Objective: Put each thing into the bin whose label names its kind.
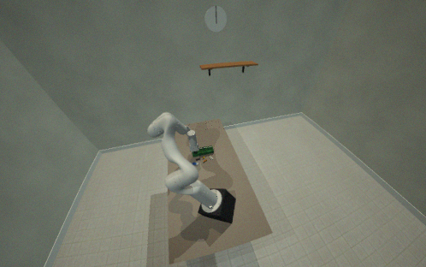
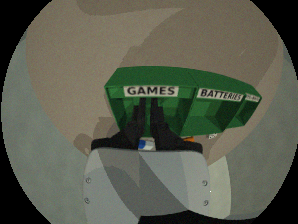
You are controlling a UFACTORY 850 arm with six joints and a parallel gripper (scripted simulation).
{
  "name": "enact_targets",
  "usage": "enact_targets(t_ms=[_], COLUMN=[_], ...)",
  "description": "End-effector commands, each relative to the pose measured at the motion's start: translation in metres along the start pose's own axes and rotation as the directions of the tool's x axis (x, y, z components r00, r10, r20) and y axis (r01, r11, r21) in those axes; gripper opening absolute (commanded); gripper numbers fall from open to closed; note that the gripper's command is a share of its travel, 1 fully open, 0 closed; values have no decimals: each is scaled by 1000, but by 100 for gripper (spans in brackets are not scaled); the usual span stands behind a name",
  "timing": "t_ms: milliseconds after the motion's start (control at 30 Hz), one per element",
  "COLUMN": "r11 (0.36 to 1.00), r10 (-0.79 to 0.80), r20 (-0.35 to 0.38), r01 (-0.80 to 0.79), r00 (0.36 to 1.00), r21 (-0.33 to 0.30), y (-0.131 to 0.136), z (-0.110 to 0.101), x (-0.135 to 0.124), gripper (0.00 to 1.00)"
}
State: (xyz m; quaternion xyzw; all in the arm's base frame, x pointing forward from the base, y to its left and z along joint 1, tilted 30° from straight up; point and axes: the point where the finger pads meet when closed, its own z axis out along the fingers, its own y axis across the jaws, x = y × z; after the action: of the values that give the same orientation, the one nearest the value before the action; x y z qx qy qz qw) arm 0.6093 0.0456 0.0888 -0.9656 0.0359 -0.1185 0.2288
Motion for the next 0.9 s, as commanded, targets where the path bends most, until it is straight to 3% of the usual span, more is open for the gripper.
enact_targets(t_ms=[0, 267, 867], r11=[1000, 1000, 1000], r10=[0, 0, 0], r20=[-2, -2, -2], r01=[0, 0, 0], r00=[1000, 1000, 1000], r21=[0, 0, 0], y=[0, 0, 0], z=[-1, -1, -22], x=[1, 1, 1], gripper=[7, 7, 7])
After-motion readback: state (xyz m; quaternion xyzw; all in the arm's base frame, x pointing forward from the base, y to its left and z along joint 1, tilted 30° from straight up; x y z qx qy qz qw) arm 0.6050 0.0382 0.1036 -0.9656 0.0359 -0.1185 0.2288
